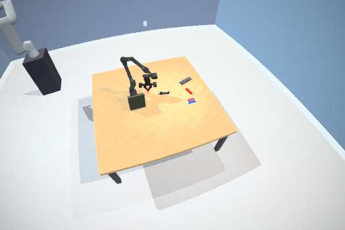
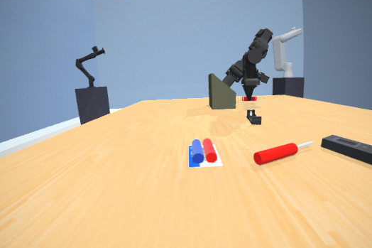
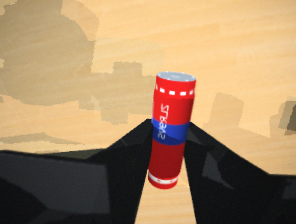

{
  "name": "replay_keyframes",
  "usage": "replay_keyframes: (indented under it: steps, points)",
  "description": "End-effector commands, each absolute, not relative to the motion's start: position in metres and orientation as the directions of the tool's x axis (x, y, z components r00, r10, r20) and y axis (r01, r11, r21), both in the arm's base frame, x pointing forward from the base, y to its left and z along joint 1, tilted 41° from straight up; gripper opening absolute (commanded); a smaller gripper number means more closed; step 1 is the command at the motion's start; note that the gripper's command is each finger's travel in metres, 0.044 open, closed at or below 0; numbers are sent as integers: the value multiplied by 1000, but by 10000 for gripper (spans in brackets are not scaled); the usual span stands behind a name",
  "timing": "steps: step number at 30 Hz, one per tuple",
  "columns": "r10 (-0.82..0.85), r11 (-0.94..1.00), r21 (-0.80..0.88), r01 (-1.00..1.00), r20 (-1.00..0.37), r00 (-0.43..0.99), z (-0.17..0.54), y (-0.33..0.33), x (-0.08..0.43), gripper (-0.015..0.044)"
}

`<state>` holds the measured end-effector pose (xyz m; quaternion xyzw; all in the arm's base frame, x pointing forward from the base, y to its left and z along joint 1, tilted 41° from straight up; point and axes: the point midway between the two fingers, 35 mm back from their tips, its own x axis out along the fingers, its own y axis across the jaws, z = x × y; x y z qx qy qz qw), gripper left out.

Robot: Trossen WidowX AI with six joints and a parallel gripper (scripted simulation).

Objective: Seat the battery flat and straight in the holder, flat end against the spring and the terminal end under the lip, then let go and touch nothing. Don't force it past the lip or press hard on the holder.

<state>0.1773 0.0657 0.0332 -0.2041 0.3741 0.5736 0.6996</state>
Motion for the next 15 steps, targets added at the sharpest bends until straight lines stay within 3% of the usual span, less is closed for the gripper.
replay_keyframes:
  steps: [1, 15]
  points:
    - [650, 353, 218, -910, -757, 71, 41, 59, 195, 61]
    - [649, 711, 569, -413, -757, 74, 46, 28, 276, 61]
